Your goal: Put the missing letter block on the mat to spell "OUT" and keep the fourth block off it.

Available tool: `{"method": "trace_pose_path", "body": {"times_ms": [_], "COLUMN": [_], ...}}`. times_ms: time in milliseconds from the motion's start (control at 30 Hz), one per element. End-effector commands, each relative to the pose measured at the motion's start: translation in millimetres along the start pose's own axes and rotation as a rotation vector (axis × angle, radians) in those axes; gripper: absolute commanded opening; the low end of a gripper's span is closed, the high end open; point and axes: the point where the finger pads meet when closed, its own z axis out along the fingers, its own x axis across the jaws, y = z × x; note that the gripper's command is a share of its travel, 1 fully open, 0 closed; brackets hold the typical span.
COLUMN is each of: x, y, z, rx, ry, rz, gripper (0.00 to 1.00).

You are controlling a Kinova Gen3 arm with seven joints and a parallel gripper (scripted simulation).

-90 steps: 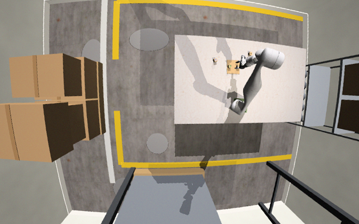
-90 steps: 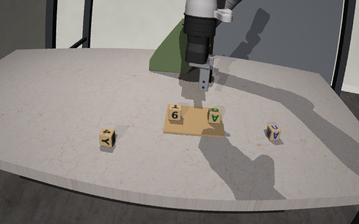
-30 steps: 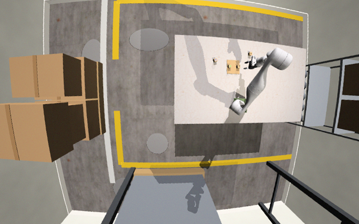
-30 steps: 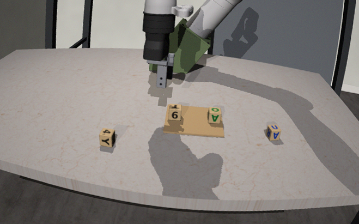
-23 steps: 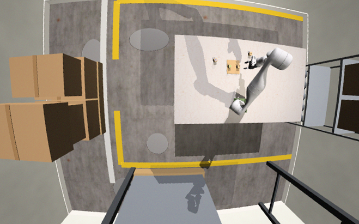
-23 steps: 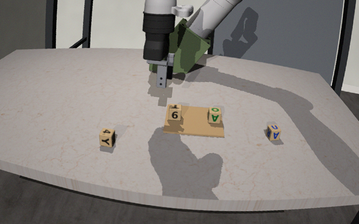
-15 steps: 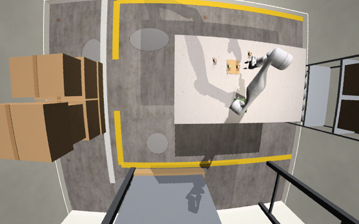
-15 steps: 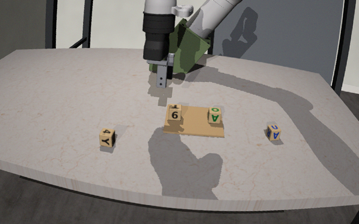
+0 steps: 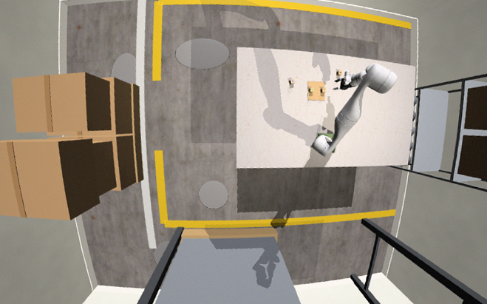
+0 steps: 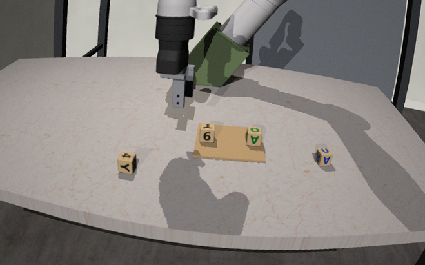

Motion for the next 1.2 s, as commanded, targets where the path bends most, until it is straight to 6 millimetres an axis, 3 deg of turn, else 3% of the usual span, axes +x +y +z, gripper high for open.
{"method": "trace_pose_path", "body": {"times_ms": [0,300,367,567,1167], "x": [24,95,95,122,132], "y": [15,64,64,87,97], "z": [4,5,5,6,7], "rx": [0.001,0.002,0.002,-0.008,-0.015], "ry": [0.01,0.011,0.011,0.0,-0.007], "rz": [0.001,0.001,0.001,-0.004,-0.006], "gripper": [1.0,1.0,1.0,1.0,1.0]}}
